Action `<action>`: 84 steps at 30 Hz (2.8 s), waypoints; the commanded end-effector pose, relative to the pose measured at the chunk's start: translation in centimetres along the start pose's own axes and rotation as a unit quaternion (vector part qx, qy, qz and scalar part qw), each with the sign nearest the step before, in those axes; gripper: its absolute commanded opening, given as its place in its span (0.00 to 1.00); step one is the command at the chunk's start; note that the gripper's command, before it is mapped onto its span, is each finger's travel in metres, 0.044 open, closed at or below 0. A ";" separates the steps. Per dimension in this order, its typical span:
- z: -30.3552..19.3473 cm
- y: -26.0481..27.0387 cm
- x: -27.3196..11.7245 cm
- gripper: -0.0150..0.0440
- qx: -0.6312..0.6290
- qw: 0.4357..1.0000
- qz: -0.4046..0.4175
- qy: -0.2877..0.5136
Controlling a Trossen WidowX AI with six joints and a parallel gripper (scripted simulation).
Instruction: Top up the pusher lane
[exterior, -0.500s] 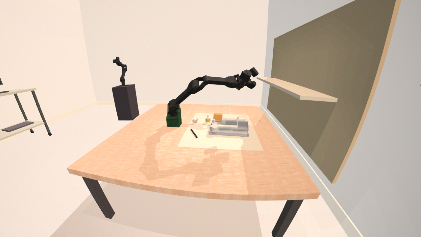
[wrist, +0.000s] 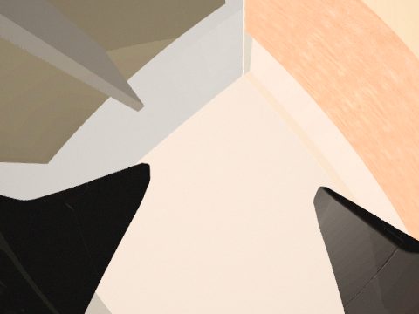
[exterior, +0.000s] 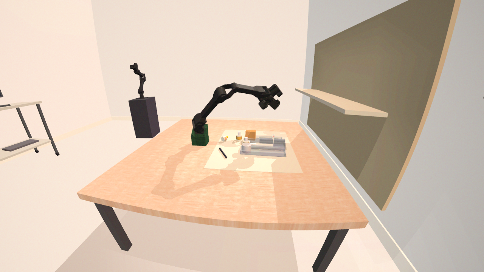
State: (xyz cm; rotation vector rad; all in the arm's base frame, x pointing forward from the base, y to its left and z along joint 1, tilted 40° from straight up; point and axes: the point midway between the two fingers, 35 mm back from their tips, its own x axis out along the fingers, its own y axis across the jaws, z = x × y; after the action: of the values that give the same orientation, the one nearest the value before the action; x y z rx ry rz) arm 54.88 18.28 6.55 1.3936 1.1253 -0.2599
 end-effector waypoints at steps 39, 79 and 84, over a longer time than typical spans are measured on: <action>2.8 -30.6 -10.3 1.00 -0.445 0.654 -0.602 -0.103; 5.8 -33.8 -9.2 0.58 -0.445 0.654 -0.603 -0.103; 5.8 -33.8 -9.2 0.52 -0.445 0.654 -0.603 -0.103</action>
State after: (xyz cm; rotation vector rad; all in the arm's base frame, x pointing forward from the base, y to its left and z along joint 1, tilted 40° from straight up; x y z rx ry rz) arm 28.31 1.06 -9.40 -0.4160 1.5217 -0.6601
